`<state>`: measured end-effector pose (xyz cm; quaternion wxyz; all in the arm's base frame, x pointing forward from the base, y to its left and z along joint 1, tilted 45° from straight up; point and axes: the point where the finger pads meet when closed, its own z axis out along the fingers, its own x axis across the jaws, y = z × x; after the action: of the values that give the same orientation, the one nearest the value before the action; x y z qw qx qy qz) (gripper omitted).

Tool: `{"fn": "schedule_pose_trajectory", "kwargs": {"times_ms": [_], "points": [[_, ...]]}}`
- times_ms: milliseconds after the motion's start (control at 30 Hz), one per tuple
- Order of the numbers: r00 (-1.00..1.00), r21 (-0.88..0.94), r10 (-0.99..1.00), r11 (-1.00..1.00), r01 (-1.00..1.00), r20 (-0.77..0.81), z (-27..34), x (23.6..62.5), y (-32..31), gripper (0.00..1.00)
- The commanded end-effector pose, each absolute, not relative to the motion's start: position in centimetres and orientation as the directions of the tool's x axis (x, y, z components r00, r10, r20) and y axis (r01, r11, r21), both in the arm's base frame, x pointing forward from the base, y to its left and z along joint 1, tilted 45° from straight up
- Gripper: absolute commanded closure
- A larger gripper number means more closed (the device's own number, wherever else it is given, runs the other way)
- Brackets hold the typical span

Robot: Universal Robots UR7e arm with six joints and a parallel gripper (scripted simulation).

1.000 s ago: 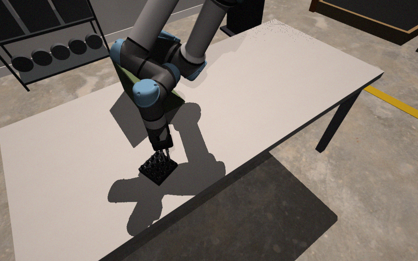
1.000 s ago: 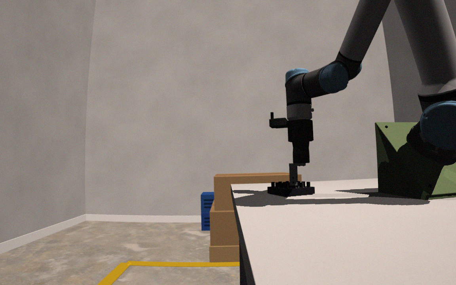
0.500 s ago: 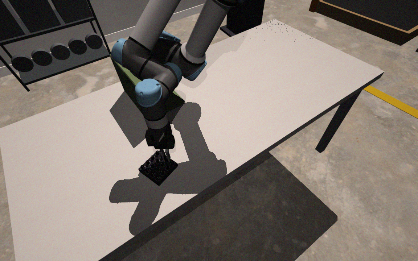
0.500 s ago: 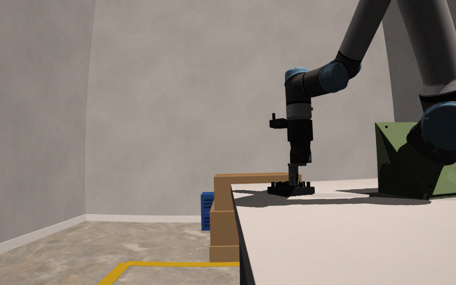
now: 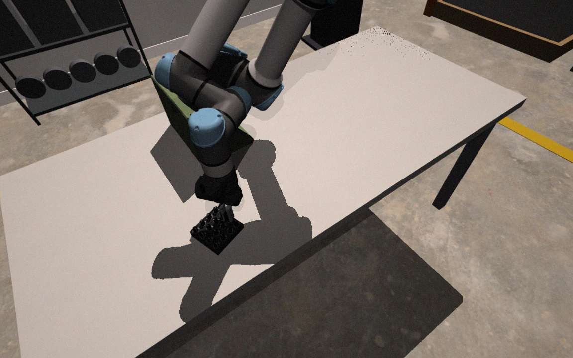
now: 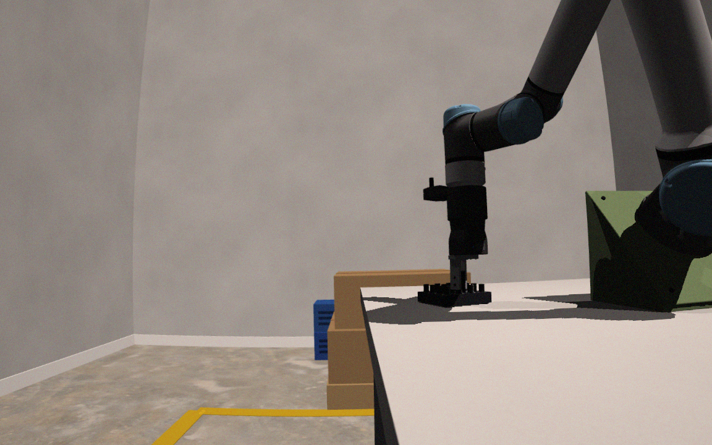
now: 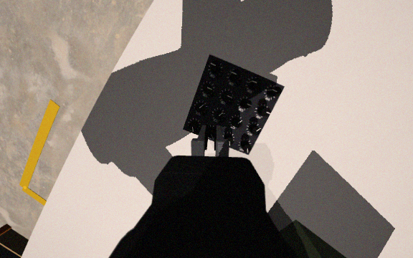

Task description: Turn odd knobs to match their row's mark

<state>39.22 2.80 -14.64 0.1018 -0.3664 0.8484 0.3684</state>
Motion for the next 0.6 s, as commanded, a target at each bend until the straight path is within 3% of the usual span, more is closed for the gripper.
{"fn": "schedule_pose_trajectory", "kwargs": {"times_ms": [0, 567], "points": [[-0.764, 0.583, -0.511, 0.504, -0.638, -0.395, -14.63, 39.31, 2.86, 0.70], [-0.854, 0.638, -0.426, 0.576, -0.511, -0.299, -14.66, 39.26, 2.89, 0.70]]}}
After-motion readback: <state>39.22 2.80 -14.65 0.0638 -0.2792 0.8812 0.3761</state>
